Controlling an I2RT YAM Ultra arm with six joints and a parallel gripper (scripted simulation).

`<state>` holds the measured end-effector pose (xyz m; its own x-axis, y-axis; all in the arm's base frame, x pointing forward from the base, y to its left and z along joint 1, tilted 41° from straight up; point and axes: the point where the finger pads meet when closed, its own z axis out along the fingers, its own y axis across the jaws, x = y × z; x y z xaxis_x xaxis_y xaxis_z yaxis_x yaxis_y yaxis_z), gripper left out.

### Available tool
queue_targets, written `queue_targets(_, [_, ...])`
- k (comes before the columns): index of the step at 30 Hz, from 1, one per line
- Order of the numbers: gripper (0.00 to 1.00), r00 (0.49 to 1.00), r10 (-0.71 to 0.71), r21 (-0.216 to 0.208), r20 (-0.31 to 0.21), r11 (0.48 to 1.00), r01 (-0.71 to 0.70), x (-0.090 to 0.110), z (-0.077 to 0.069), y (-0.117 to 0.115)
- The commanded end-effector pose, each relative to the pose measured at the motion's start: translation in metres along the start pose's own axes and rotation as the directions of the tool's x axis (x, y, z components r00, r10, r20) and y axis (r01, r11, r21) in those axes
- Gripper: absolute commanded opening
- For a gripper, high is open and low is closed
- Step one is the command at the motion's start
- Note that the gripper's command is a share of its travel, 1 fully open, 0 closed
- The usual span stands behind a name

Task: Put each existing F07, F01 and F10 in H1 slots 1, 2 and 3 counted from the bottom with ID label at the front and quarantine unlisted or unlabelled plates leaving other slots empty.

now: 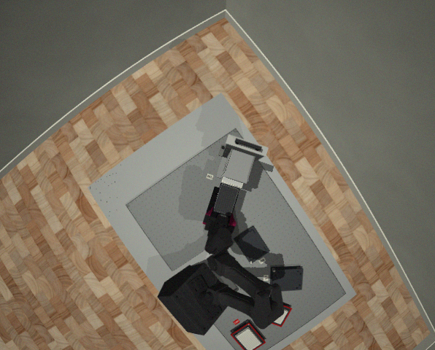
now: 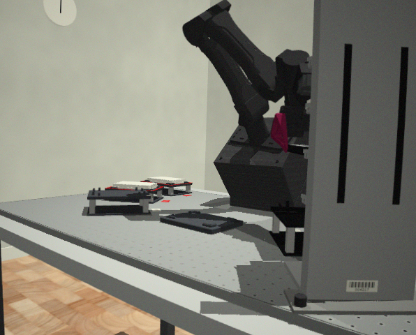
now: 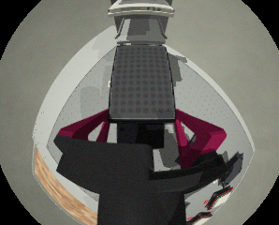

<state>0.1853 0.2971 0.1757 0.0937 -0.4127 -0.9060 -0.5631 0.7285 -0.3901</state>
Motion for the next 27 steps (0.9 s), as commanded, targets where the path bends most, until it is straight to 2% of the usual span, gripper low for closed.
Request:
queue_targets(1, [0.86,1.000,0.015,-0.008,0.020,1.000,-0.015,-0.006,-0.004,0.002])
queue_targets(27, [0.86,1.000,0.014,-0.008,0.019,1.000,-0.014,0.022,-0.017,0.002])
